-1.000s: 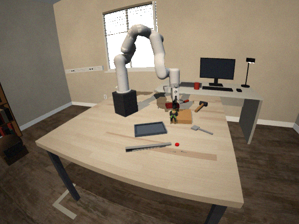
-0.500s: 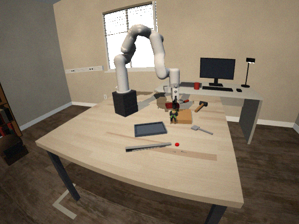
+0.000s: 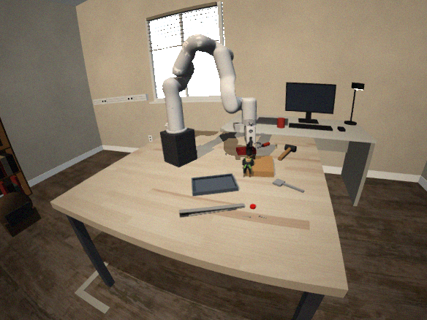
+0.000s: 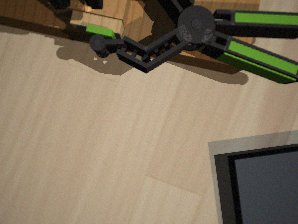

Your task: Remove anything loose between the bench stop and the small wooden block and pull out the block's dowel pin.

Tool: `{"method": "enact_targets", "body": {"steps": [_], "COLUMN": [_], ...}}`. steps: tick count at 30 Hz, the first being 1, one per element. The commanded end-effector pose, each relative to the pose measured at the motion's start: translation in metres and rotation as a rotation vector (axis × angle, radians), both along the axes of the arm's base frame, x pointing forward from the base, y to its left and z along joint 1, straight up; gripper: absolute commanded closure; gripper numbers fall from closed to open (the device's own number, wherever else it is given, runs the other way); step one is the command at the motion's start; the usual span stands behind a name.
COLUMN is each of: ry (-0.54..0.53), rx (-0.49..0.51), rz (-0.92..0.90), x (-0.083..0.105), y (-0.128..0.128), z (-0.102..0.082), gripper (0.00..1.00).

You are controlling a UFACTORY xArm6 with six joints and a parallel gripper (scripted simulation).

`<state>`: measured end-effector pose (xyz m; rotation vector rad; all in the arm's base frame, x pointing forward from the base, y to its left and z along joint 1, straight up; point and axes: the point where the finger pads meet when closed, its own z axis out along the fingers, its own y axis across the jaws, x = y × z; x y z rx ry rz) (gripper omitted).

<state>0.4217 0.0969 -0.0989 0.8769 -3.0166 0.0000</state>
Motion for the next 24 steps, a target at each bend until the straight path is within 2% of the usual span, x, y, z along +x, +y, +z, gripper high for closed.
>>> {"method": "enact_targets", "body": {"steps": [1, 24], "ry": [-0.004, -0.004], "rx": [0.001, 0.001], "rz": [-0.002, -0.010], "x": [0.0016, 0.0016], "y": [0.0004, 0.0004], "z": [0.0012, 0.0012], "gripper": [1.00, 1.00]}}
